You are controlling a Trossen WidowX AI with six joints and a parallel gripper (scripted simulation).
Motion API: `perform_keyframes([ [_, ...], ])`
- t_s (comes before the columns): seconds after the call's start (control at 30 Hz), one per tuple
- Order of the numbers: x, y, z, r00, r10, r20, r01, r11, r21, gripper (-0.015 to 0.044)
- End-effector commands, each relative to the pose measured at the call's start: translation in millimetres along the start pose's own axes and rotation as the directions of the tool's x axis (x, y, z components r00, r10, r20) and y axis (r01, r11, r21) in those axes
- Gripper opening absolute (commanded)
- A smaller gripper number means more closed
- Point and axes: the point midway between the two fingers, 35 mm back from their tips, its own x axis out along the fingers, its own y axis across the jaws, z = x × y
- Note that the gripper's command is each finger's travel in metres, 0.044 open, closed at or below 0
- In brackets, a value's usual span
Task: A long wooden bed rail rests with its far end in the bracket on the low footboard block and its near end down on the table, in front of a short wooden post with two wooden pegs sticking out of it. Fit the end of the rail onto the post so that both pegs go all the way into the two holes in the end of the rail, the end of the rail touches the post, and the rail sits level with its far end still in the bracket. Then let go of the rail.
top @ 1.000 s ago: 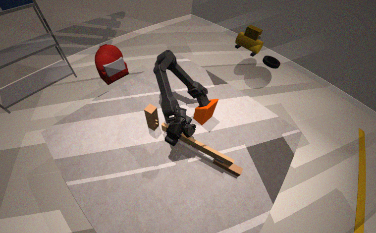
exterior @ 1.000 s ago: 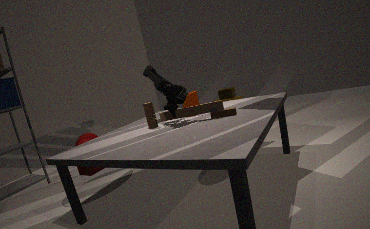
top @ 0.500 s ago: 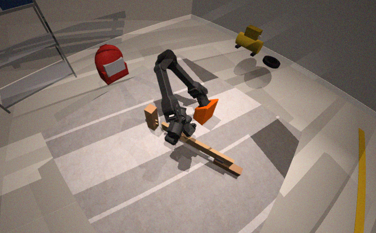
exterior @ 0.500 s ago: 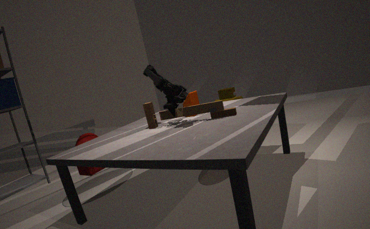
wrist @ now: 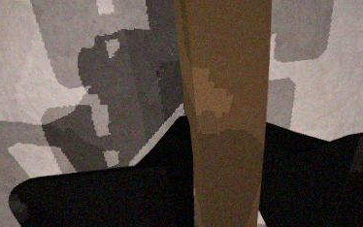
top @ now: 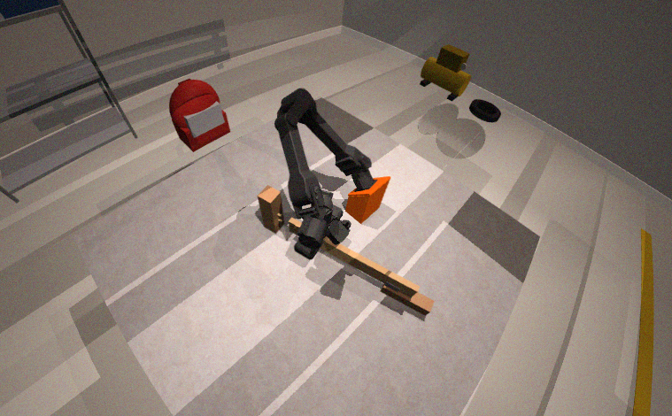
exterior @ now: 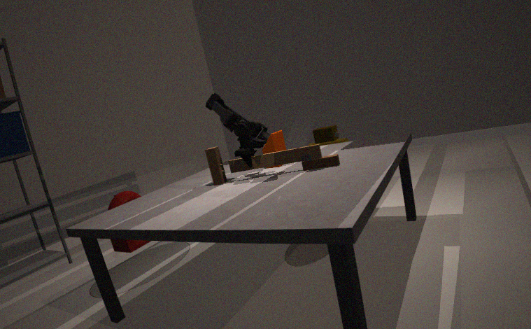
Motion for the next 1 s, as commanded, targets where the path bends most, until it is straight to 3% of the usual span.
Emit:
perform_keyframes([
  [0.0, -1.1, -0.5, 1.9, 1.000, -0.004, 0.009, 0.004, 1.000, -0.002, 0.0000],
  [0.97, -2.0, 0.5, 2.0, 1.000, -0.004, 0.009, 0.004, 1.000, -0.002, 0.0000],
])
